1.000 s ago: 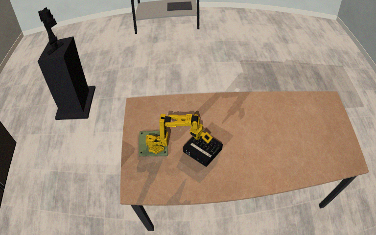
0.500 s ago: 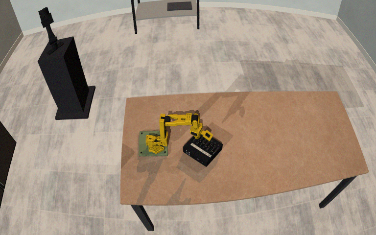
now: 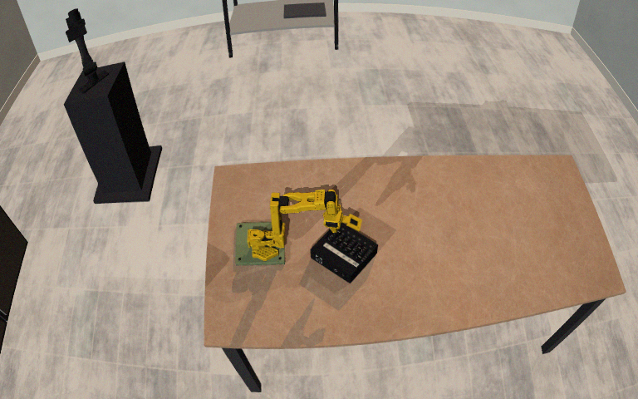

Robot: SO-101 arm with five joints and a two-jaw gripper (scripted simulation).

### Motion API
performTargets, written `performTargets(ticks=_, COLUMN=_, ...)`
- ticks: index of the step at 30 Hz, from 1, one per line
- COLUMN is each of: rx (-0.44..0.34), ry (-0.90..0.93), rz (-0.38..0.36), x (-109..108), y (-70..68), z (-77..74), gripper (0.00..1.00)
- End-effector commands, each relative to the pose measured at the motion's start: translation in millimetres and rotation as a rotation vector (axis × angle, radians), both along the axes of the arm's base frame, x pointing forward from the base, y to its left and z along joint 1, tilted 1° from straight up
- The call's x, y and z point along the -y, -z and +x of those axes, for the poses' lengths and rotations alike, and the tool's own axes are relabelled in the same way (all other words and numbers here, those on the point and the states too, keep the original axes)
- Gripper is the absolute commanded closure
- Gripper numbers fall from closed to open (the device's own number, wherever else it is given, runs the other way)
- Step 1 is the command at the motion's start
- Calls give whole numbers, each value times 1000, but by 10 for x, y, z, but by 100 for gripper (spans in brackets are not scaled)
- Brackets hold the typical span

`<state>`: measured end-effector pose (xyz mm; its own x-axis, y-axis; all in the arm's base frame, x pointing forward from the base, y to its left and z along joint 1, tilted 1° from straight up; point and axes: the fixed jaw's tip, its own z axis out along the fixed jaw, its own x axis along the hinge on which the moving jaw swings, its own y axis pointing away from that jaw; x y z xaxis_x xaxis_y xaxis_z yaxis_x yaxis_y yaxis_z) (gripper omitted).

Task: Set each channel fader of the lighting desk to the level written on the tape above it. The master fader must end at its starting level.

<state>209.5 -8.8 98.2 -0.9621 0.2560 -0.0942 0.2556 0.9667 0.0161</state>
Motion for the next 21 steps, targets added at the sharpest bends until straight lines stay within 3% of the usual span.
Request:
performTargets(ticks=1, rx=0, ry=-106, rz=-7, x=-60, y=-10, z=-34, gripper=100)
performTargets(ticks=13, rx=4, ry=-430, rz=-32, x=-191, y=-18, z=-71, gripper=100)
performTargets(ticks=21, rx=8, ry=-741, rz=-58, x=-308, y=-25, z=-113, gripper=100)
